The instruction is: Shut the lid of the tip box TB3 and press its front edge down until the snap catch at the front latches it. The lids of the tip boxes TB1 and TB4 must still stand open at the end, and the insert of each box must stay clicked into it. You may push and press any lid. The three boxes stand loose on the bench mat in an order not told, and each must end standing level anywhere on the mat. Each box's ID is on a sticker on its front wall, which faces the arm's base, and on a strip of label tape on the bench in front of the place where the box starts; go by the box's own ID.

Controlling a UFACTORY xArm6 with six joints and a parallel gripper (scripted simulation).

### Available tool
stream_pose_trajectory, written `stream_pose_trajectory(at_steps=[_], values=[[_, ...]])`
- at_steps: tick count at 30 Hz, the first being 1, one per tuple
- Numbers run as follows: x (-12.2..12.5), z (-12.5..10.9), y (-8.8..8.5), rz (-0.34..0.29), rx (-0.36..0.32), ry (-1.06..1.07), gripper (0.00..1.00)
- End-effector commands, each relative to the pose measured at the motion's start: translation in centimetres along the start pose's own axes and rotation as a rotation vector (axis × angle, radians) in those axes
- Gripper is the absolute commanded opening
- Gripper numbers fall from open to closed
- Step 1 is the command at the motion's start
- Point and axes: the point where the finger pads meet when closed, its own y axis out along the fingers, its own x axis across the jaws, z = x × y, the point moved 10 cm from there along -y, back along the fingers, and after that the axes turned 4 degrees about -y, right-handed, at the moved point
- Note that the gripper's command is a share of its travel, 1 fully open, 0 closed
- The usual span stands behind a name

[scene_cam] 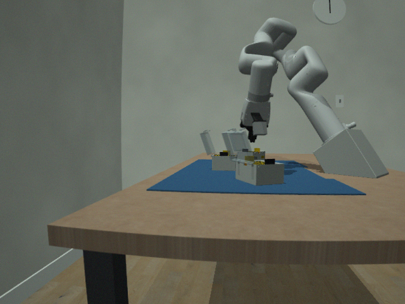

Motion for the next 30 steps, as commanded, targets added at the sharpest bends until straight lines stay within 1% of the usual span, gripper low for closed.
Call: stream_pose_trajectory(at_steps=[1,8,9,30], values=[[0.7,1.3,2.2,-0.004,-0.002,0.006,0.00],[0.8,3.0,5.3,-0.004,-0.002,0.006,0.00],[0.8,3.2,5.5,-0.004,-0.002,0.006,0.00],[0.8,3.2,5.5,-0.004,-0.002,0.006,0.00]])
